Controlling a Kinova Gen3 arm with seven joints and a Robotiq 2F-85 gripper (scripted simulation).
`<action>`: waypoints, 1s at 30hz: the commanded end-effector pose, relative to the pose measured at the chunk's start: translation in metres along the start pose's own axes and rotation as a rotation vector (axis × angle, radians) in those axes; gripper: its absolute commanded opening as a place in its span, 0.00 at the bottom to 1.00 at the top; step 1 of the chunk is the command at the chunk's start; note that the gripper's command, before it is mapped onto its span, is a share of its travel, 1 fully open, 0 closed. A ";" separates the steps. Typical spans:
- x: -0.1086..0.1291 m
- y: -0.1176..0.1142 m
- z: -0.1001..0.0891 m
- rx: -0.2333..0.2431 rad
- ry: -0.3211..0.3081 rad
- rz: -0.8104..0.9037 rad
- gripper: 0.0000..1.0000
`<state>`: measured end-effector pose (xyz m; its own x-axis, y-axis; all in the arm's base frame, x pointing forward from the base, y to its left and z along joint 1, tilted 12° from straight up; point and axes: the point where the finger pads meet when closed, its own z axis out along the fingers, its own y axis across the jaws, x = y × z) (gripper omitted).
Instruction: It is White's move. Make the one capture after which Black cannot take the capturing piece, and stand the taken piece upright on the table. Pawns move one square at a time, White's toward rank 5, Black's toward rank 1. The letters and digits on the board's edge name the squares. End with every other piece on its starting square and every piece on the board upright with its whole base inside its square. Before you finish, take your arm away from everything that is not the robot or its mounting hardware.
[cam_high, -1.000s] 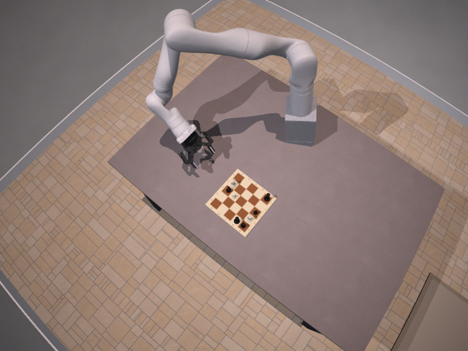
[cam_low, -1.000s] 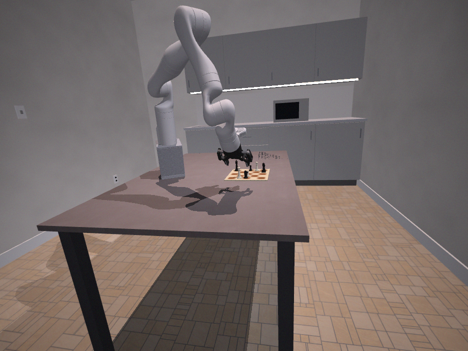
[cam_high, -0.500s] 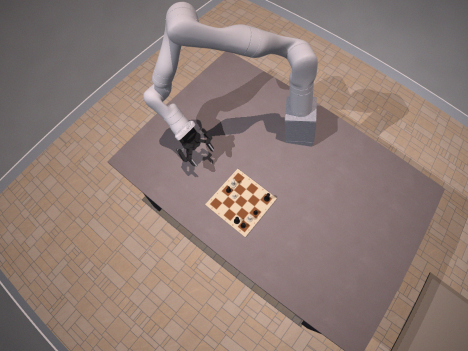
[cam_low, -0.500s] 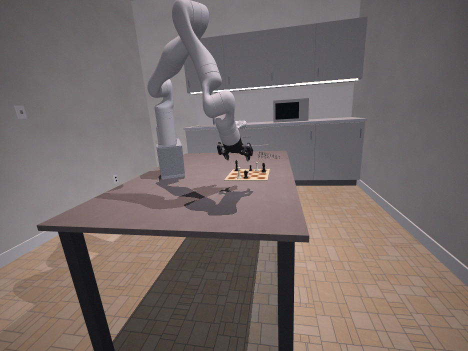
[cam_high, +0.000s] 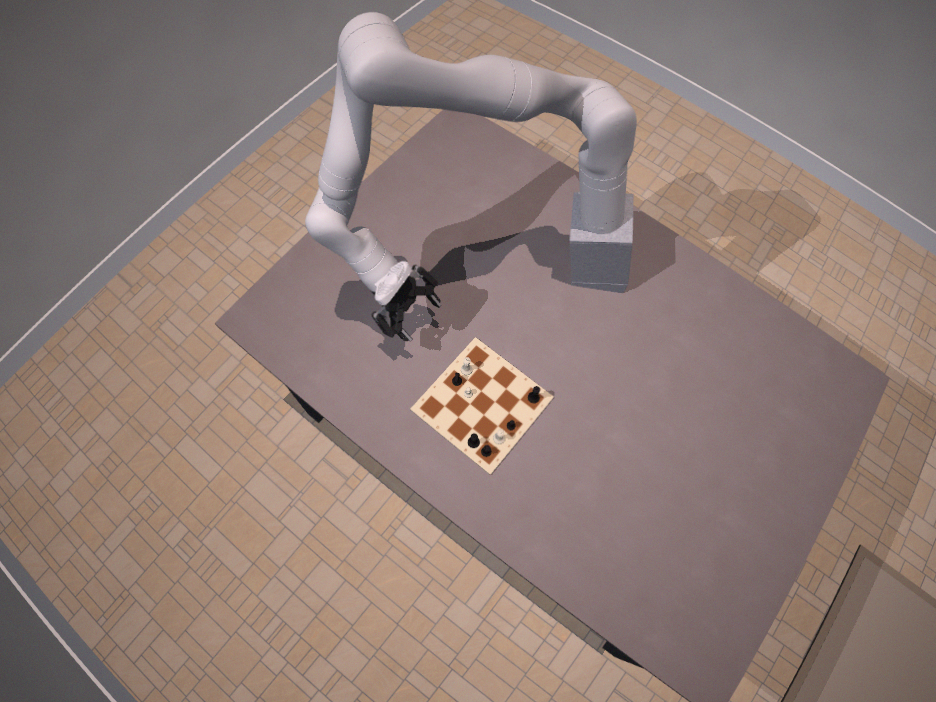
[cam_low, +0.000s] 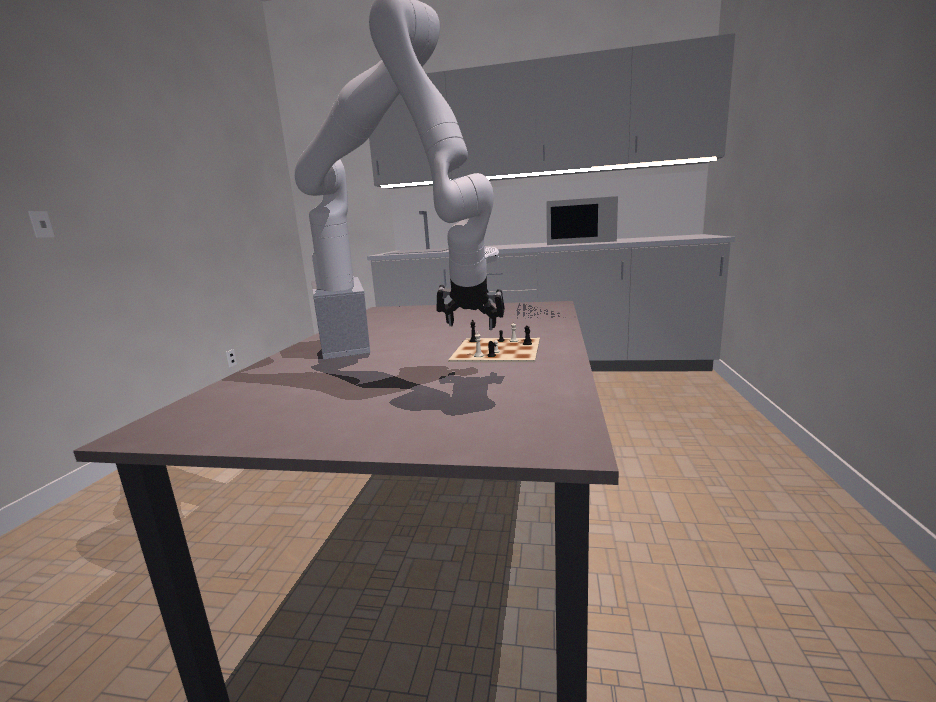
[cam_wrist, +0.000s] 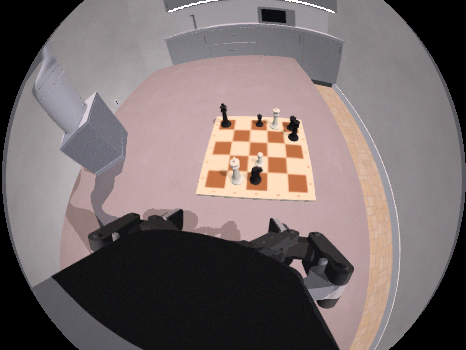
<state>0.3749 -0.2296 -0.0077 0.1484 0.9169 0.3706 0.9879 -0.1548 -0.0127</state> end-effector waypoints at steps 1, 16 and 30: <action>0.028 0.007 0.006 0.030 -0.038 -0.061 1.00; 0.057 0.007 0.019 0.084 -0.262 -0.188 1.00; 0.062 0.007 0.020 0.085 -0.293 -0.208 1.00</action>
<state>0.3903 -0.1696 -0.0048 -0.0540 0.9942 0.0927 0.9970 0.0588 -0.0500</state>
